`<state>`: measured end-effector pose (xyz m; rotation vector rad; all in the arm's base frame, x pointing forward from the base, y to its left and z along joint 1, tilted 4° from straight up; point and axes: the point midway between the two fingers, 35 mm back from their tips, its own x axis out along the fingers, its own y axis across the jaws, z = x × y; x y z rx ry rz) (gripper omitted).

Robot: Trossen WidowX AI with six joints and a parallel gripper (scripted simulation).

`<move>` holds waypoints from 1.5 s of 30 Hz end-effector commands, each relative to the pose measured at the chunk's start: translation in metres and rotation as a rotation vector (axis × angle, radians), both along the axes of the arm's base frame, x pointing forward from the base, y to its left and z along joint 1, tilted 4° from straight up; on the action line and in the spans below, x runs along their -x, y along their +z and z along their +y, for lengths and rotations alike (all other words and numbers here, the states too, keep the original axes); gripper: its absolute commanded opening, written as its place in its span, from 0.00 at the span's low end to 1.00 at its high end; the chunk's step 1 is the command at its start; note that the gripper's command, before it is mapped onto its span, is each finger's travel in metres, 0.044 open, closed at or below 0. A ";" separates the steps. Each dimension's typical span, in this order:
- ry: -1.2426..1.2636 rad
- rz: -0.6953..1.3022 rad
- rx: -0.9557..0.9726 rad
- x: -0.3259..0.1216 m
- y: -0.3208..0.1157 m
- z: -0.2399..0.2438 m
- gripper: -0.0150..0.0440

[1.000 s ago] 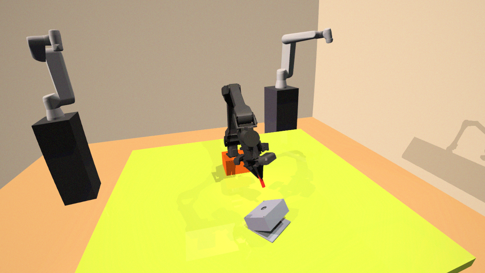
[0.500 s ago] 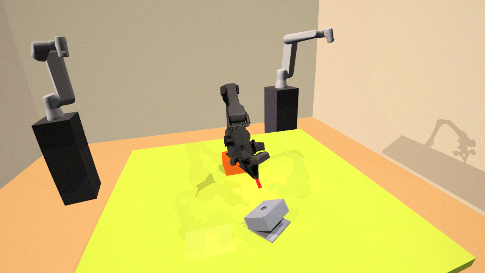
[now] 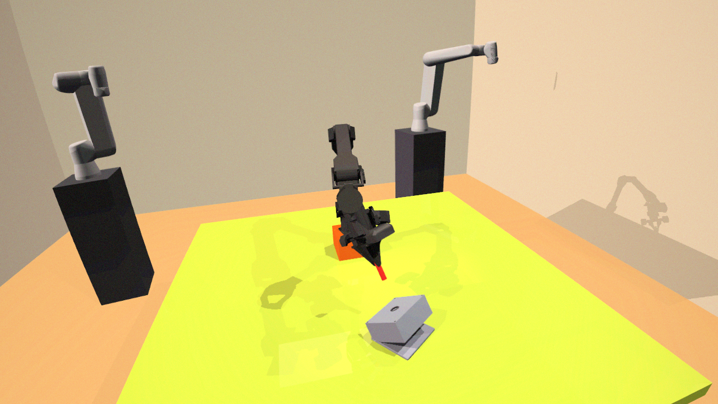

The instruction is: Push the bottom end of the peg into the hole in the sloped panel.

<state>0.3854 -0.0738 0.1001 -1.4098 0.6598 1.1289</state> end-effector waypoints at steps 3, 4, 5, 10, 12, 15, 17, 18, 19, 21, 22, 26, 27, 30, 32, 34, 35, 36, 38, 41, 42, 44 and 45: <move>-0.009 -0.008 -0.010 -0.005 -0.007 0.000 0.25; -0.011 -0.010 -0.010 -0.007 -0.008 0.000 0.25; -0.013 -0.011 -0.011 -0.008 -0.010 0.000 0.25; -0.021 -0.017 -0.015 -0.013 -0.019 0.000 0.25; -0.024 -0.019 -0.016 -0.015 -0.022 0.000 0.25; -0.030 -0.023 -0.019 -0.018 -0.027 0.000 0.25; -0.033 -0.025 -0.020 -0.020 -0.031 0.000 0.25; -0.035 -0.027 -0.021 -0.021 -0.033 0.000 0.25; -0.036 -0.028 -0.022 -0.022 -0.035 0.000 0.25; -0.040 -0.030 -0.023 -0.023 -0.038 0.000 0.25; -0.040 -0.030 -0.023 -0.024 -0.039 0.000 0.25; -0.035 -0.034 -0.021 -0.025 -0.041 0.000 0.25; -0.034 -0.035 -0.021 -0.025 -0.042 0.000 0.25; -0.034 -0.035 -0.020 -0.026 -0.043 0.000 0.25; -0.034 -0.035 -0.020 -0.026 -0.044 0.000 0.25; -0.034 -0.035 -0.020 -0.027 -0.046 0.001 0.25; -0.034 -0.035 -0.020 -0.028 -0.048 0.001 0.25; -0.034 -0.035 -0.020 -0.029 -0.049 0.001 0.25; -0.034 -0.036 -0.020 -0.030 -0.051 0.002 0.25; -0.034 -0.036 -0.021 -0.032 -0.055 0.003 0.25; -0.034 -0.036 -0.021 -0.032 -0.056 0.003 0.25; -0.034 -0.036 -0.021 -0.033 -0.059 0.004 0.25; -0.034 -0.036 -0.021 -0.034 -0.060 0.004 0.25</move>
